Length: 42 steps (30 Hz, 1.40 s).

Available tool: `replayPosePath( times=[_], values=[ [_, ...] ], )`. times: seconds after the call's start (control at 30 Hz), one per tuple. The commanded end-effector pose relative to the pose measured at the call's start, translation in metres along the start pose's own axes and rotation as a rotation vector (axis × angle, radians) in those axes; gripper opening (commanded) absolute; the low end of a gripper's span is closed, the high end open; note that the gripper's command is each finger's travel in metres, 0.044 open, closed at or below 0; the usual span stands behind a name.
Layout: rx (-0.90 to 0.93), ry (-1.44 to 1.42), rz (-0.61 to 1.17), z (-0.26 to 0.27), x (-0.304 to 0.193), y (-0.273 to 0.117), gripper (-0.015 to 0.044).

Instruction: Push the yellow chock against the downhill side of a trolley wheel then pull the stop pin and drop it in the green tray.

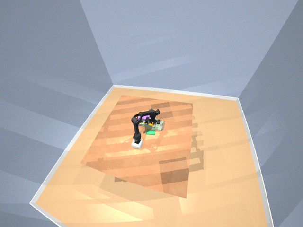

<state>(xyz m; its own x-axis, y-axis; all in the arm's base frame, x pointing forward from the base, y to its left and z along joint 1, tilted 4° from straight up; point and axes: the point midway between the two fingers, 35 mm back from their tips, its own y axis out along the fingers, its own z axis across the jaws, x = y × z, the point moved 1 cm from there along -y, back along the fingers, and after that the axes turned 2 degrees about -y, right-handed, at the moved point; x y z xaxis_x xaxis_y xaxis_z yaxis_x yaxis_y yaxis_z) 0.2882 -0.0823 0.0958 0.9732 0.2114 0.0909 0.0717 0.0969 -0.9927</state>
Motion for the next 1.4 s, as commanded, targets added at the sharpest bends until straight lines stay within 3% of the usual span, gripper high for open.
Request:
replayPosePath(
  times=[0.0, 0.77, 1.0, 1.37],
  values=[
    [0.006, 0.005, 0.0, 0.005, 0.0, 0.0, 0.0],
    [0.001, 0.001, -0.001, 0.014, 0.003, -0.001, 0.0],
    [0.001, 0.001, -0.001, 0.014, 0.003, -0.001, 0.0184],
    [0.007, 0.005, -0.001, 0.014, 0.001, -0.03, 0.019]
  ],
)
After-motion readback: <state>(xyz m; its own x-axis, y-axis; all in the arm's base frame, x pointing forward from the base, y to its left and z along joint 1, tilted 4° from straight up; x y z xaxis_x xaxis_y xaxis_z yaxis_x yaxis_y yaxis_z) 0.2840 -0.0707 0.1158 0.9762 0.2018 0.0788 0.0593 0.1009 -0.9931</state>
